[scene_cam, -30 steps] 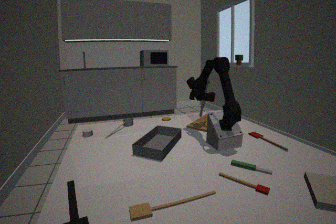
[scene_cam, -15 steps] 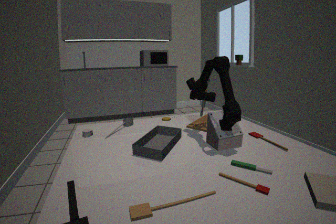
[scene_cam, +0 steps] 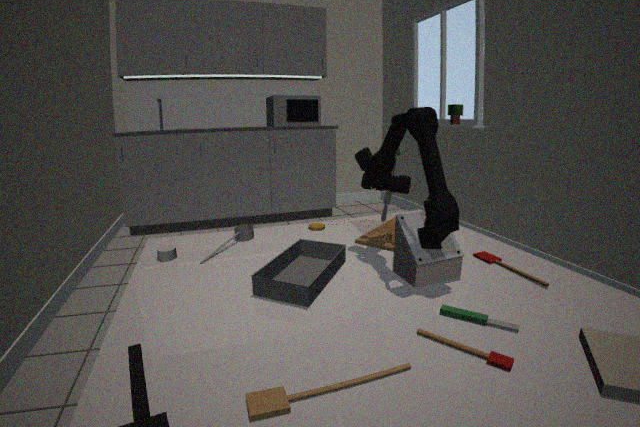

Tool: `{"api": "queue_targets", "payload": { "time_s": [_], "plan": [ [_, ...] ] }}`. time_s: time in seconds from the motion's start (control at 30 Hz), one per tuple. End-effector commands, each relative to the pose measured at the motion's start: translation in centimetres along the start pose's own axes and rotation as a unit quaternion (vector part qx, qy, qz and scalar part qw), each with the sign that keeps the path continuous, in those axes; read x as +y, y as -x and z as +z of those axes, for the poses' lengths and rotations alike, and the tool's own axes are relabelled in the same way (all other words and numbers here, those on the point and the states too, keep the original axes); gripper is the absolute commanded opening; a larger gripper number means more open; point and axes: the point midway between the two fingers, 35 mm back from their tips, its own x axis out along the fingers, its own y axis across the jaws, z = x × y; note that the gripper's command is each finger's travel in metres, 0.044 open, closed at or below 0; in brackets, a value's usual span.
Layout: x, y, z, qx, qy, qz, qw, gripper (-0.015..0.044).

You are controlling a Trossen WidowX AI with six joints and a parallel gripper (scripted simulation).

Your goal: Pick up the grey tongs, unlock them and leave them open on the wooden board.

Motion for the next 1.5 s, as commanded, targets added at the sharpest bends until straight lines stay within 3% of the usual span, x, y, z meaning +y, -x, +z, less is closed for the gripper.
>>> {"api": "queue_targets", "payload": {
  "time_s": [0.0,0.57,1.47],
  "plan": [
    [0.0,0.1,0.3,-0.005,-0.002,-0.001,1.000,-0.0150],
    [0.2,-0.2,0.3,0.006,0.001,-0.001,1.000,-0.0150],
    [2.4,-4.0,-0.3,0.195,0.030,0.006,0.980,-0.0150]
  ]
}}
